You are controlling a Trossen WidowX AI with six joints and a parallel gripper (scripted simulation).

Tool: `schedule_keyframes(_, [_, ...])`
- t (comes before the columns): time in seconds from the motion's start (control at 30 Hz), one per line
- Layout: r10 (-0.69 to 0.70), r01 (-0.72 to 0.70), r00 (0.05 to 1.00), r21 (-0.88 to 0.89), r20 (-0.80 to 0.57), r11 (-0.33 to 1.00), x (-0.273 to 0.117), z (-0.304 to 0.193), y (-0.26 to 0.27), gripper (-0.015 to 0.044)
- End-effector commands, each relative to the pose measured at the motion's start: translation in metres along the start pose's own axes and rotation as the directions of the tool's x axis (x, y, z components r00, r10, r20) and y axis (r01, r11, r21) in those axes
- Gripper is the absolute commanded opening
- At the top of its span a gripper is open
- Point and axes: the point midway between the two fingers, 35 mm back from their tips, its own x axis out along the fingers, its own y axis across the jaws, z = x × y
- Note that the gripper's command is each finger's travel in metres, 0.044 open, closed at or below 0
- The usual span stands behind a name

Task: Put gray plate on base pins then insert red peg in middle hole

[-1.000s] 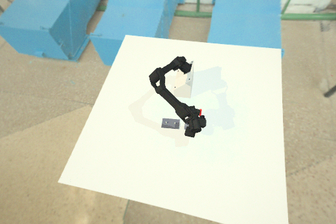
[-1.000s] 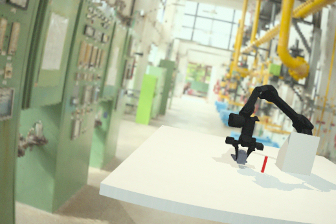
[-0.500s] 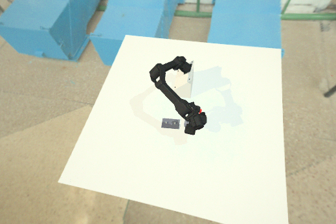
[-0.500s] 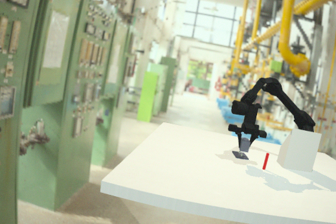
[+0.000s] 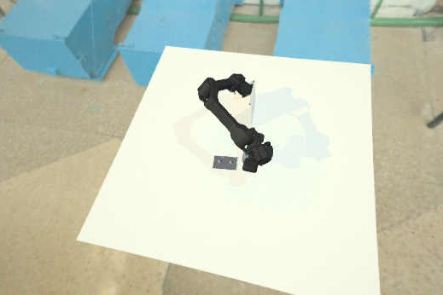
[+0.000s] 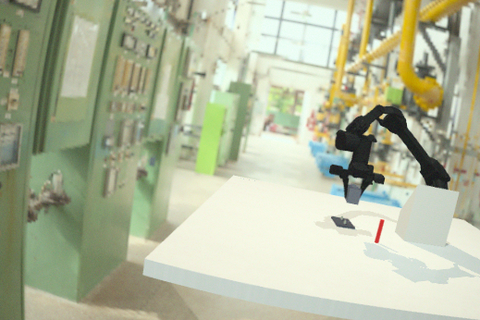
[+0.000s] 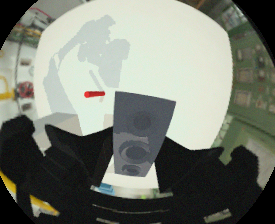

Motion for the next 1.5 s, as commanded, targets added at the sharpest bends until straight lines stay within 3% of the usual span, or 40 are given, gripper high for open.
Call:
schedule_keyframes(0.0, [-0.002,0.002,1.0,0.006,0.004,1.0,-0.017,-0.001,0.001,0.0])
schedule_keyframes(1.47, [-0.003,0.005,1.0,-0.094,0.019,0.996,0.042,-0.107,-0.002,0.0])
